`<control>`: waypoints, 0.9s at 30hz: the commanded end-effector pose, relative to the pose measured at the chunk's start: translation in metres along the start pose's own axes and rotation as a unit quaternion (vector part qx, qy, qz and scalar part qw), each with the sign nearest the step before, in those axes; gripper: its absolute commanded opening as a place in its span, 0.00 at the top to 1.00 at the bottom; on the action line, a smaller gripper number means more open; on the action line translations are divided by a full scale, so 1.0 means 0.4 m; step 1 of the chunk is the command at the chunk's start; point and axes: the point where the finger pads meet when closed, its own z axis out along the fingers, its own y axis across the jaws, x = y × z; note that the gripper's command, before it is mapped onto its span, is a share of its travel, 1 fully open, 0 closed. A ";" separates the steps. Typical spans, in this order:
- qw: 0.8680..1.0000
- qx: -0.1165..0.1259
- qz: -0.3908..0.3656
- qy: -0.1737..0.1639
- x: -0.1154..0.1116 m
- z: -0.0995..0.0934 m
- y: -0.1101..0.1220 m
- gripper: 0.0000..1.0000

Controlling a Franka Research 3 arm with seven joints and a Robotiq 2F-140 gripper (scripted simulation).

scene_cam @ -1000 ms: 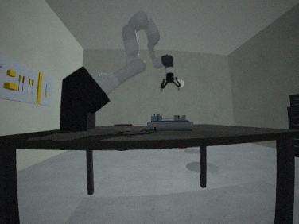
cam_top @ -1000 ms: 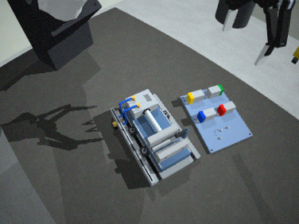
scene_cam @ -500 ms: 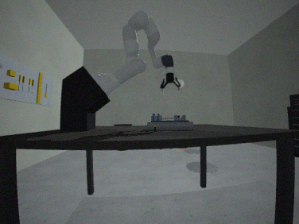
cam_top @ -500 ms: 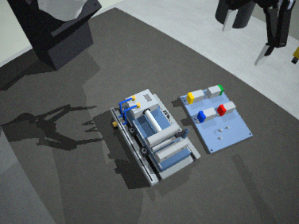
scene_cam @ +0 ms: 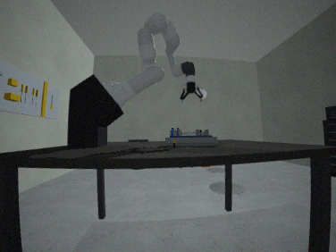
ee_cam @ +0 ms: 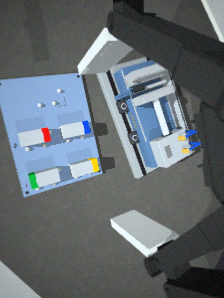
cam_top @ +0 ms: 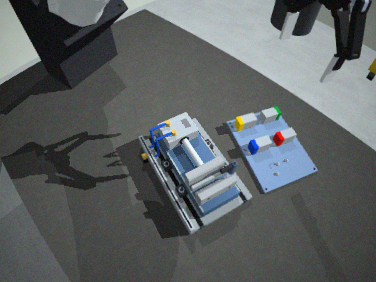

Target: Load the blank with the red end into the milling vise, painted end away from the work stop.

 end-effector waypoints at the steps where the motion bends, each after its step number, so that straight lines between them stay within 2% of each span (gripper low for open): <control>1: 1.000 0.000 0.000 0.000 0.000 0.000 0.000 0.00; 21: 1.000 0.000 0.000 0.000 0.000 0.000 0.000 0.00; 27: 1.000 0.000 -0.003 -0.001 0.001 0.001 -0.029 0.00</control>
